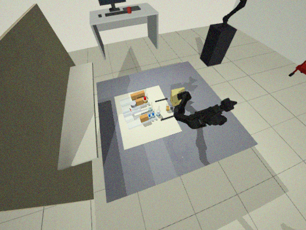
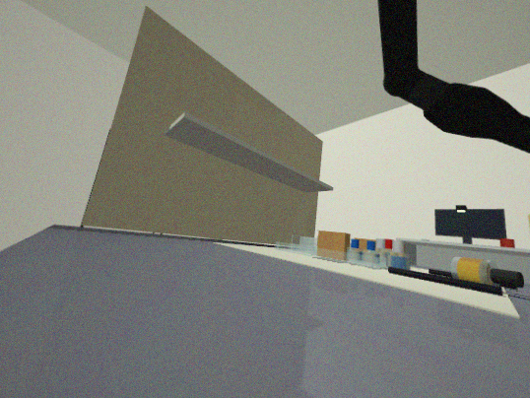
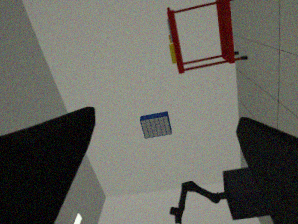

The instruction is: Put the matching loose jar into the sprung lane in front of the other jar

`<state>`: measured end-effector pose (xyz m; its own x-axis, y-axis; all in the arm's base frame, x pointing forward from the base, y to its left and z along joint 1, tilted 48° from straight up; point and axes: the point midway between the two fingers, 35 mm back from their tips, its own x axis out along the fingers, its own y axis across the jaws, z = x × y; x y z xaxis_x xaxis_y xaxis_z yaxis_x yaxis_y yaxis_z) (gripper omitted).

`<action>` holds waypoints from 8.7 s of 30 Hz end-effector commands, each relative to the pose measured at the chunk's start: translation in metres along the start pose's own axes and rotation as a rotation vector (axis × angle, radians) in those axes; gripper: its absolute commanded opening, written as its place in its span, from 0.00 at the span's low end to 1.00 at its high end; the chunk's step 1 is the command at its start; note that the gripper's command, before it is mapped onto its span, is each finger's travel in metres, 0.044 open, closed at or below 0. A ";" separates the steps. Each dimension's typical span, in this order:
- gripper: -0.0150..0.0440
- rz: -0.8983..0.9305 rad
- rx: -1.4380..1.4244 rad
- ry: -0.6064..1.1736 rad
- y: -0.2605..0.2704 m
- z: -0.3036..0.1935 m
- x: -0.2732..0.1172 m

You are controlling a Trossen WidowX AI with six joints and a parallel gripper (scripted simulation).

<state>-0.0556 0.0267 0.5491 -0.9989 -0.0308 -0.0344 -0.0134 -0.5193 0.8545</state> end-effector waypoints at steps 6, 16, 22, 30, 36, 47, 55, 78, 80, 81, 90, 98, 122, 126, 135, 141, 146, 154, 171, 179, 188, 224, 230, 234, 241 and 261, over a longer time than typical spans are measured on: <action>1.00 0.042 -0.182 0.322 0.008 -0.053 0.049; 1.00 0.278 -0.632 1.003 0.018 -0.215 0.068; 1.00 0.504 -0.906 1.373 0.006 -0.306 0.019; 1.00 0.880 -1.247 1.805 -0.040 -0.382 -0.088; 1.00 1.190 -1.476 2.105 -0.097 -0.398 -0.177; 1.00 1.820 -1.843 2.536 -0.235 -0.352 -0.293; 1.00 2.162 -2.082 2.886 -0.346 -0.283 -0.314; 1.00 2.237 -2.149 2.995 -0.420 -0.238 -0.307; 1.00 2.237 -2.149 2.996 -0.425 -0.236 -0.308; 1.00 2.237 -2.149 2.996 -0.425 -0.236 -0.308; 1.00 2.237 -2.149 2.995 -0.436 -0.233 -0.309; 1.00 2.237 -2.148 2.996 -0.449 -0.229 -0.309; 0.41 2.236 -2.147 2.998 -0.456 -0.226 -0.309; 0.25 2.249 -2.157 2.983 -0.448 -0.231 -0.309; 0.25 2.355 -2.076 2.915 -0.408 -0.249 -0.317; 0.25 2.316 -2.111 2.932 -0.391 -0.255 -0.311; 0.25 2.263 -2.144 2.966 -0.369 -0.259 -0.302; 0.25 2.251 -2.150 2.987 -0.364 -0.267 -0.300; 0.25 2.399 -2.087 2.962 -0.428 -0.318 -0.317; 0.25 2.399 -2.086 2.964 -0.448 -0.312 -0.318; 0.25 2.399 -2.085 2.964 -0.451 -0.311 -0.320; 0.25 2.401 -2.084 2.963 -0.450 -0.311 -0.335; 0.25 2.401 -2.083 2.963 -0.450 -0.311 -0.338; 0.25 2.401 -2.083 2.963 -0.450 -0.311 -0.340; 0.25 2.402 -2.083 2.963 -0.450 -0.310 -0.343; 0.25 2.403 -2.082 2.963 -0.449 -0.310 -0.352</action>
<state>0.3068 0.0073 0.0138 0.0269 0.7348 -0.6777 -0.1066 0.6762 0.7289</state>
